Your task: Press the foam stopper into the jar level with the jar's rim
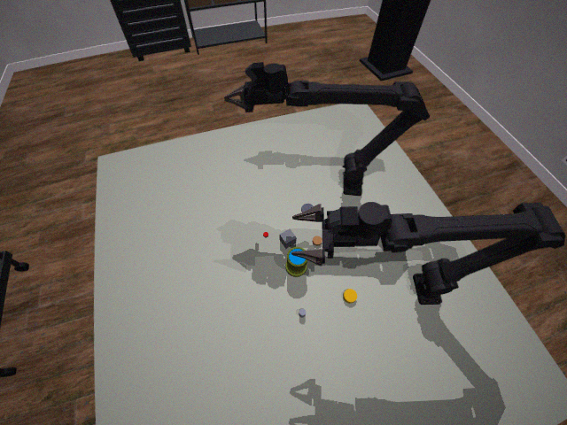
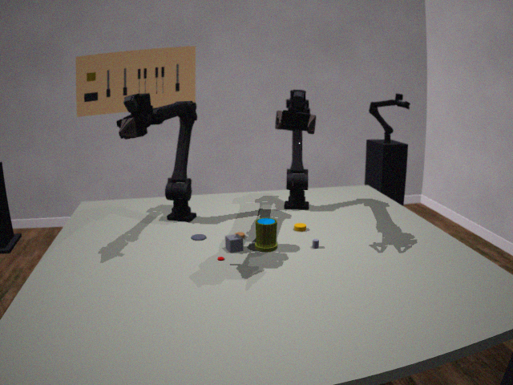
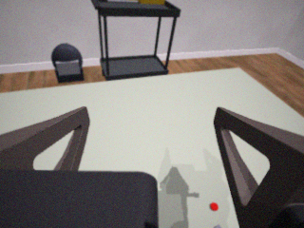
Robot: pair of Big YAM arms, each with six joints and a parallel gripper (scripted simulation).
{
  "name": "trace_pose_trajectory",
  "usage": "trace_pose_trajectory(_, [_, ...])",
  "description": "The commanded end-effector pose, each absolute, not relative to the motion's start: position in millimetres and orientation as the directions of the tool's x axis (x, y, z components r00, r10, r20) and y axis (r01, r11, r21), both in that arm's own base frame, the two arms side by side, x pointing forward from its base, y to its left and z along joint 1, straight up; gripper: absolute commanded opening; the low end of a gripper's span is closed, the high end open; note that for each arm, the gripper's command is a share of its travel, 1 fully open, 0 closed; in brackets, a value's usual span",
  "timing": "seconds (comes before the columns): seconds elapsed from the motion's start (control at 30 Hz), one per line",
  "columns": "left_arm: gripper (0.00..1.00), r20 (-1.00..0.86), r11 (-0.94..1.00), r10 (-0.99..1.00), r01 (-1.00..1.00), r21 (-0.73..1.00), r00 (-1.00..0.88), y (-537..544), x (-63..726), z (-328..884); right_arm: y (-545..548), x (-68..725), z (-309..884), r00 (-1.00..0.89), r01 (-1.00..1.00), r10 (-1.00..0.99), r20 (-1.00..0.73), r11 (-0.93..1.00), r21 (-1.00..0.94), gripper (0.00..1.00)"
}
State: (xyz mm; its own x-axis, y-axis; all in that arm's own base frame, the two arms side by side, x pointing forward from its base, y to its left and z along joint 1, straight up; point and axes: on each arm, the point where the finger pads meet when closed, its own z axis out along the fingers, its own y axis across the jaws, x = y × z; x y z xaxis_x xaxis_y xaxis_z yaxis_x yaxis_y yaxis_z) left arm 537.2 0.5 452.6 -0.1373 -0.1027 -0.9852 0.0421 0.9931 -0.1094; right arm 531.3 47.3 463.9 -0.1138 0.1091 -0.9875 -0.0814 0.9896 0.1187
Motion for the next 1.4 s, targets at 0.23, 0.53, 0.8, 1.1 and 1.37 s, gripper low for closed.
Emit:
trace_pose_trajectory(0.23, [0.98, -0.999, 1.0, 0.024, 0.014, 0.025, 0.024, -6, 513, 494, -5, 515, 497, 0.024, 0.003, -0.029, -0.999, 1.0, -0.029, 0.0])
trace_pose_trajectory(0.53, [0.98, -1.0, 1.0, -0.013, 0.012, -0.013, 0.028, -7, 522, 513, -7, 524, 505, 0.015, 0.012, 0.015, -1.0, 1.0, 0.015, 0.0])
trace_pose_trajectory(0.8, [0.98, -0.999, 1.0, -0.01, 0.009, -0.01, 0.049, -6, 524, 531, 6, 526, 527, 0.045, -0.011, 0.009, -0.999, 1.0, 0.008, 0.0])
trace_pose_trajectory(1.1, [0.98, -0.998, 1.0, -0.007, 0.01, -0.006, 0.058, -7, 524, 537, 5, 526, 519, 0.032, -0.009, -0.002, -0.999, 1.0, -0.002, 0.0])
trace_pose_trajectory(1.37, [0.98, -0.999, 1.0, -0.003, 0.009, -0.003, 0.047, -7, 525, 531, 5, 527, 523, 0.037, -0.01, -0.012, -0.999, 1.0, -0.012, 0.0])
